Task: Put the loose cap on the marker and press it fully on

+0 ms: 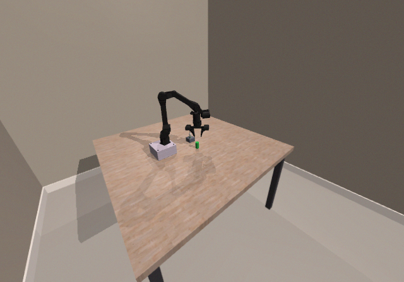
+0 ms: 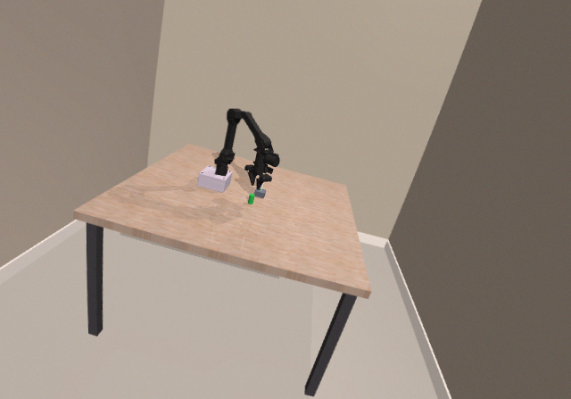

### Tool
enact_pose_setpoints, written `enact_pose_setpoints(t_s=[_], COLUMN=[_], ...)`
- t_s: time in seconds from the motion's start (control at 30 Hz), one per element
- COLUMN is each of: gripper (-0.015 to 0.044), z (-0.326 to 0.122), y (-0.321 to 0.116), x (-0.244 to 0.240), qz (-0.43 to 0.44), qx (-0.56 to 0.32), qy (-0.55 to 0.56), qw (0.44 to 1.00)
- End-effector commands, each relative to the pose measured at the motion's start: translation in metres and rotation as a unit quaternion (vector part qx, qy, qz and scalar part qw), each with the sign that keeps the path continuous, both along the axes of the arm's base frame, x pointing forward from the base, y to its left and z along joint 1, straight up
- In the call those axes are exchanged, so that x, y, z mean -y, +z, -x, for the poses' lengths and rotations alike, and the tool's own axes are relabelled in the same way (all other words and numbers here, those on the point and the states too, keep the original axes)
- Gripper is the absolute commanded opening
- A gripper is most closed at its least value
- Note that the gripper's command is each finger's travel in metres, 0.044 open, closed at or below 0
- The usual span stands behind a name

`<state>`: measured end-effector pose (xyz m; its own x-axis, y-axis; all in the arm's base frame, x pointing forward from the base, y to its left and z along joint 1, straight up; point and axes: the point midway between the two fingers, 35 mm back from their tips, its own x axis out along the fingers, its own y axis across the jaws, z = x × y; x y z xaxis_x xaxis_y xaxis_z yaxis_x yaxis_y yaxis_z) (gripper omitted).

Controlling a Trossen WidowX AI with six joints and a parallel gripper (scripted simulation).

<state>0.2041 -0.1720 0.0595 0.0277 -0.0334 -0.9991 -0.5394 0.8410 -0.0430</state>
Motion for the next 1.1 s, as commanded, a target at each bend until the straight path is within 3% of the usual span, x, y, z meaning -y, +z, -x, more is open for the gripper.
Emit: enact_pose_setpoints(t_s=[0.0,1.07], gripper=[0.0251,0.0251], z=[0.004,0.004], y=[-0.018,-0.071], x=[-0.004,-0.002], qz=[-0.010,-0.010], qx=[-0.008,-0.008], qy=[0.002,0.002], qw=[1.000,1.000])
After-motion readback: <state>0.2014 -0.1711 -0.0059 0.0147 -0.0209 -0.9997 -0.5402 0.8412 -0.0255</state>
